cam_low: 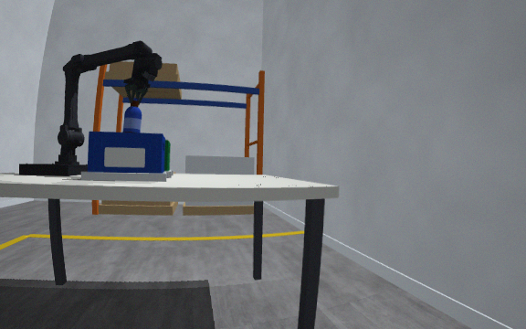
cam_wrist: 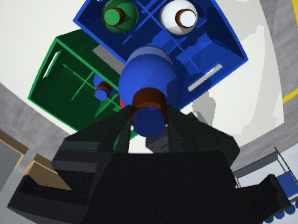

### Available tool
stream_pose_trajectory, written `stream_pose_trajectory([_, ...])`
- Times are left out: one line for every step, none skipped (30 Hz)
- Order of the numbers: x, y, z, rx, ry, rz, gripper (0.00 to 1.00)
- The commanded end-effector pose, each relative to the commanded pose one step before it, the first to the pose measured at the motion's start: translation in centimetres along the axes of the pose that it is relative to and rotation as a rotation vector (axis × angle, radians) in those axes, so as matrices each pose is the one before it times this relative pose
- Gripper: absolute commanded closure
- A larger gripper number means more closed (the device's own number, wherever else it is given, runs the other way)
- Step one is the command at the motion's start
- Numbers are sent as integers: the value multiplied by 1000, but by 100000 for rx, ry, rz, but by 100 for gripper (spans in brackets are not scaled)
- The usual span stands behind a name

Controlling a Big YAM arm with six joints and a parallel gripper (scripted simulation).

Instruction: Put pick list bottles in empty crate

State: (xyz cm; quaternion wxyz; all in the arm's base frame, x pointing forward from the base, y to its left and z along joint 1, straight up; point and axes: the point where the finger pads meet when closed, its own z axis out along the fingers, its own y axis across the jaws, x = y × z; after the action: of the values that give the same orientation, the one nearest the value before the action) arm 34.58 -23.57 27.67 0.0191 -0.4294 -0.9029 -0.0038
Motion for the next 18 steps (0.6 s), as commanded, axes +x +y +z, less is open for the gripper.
stream_pose_trajectory([-1297,1455,-4197,-2632,-9199,852,100])
stream_pose_trajectory([-71,235,65,-75,-139,1,100])
stream_pose_trajectory([6,209,-56,-122,-272,1,100])
stream_pose_trajectory([89,180,-161,-142,-321,1,100])
stream_pose_trajectory([97,176,-185,-163,-371,1,100])
stream_pose_trajectory([0,0,0,0,0,0,100])
stream_pose_trajectory([0,0,0,0,0,0,100])
stream_pose_trajectory([57,-138,-358,-255,-768,707,100])
stream_pose_trajectory([26,531,322,186,760,-705,100])
stream_pose_trajectory([-83,242,329,247,757,0,100])
stream_pose_trajectory([-37,226,198,146,471,0,100])
stream_pose_trajectory([30,201,9,-4,59,1,100])
stream_pose_trajectory([107,171,-208,-188,-409,1,100])
stream_pose_trajectory([123,163,-253,-226,-505,1,100])
stream_pose_trajectory([81,179,-135,-130,-247,1,100])
stream_pose_trajectory([8,208,74,51,207,1,100])
stream_pose_trajectory([-40,228,216,176,511,0,100])
stream_pose_trajectory([-52,234,240,196,546,0,100])
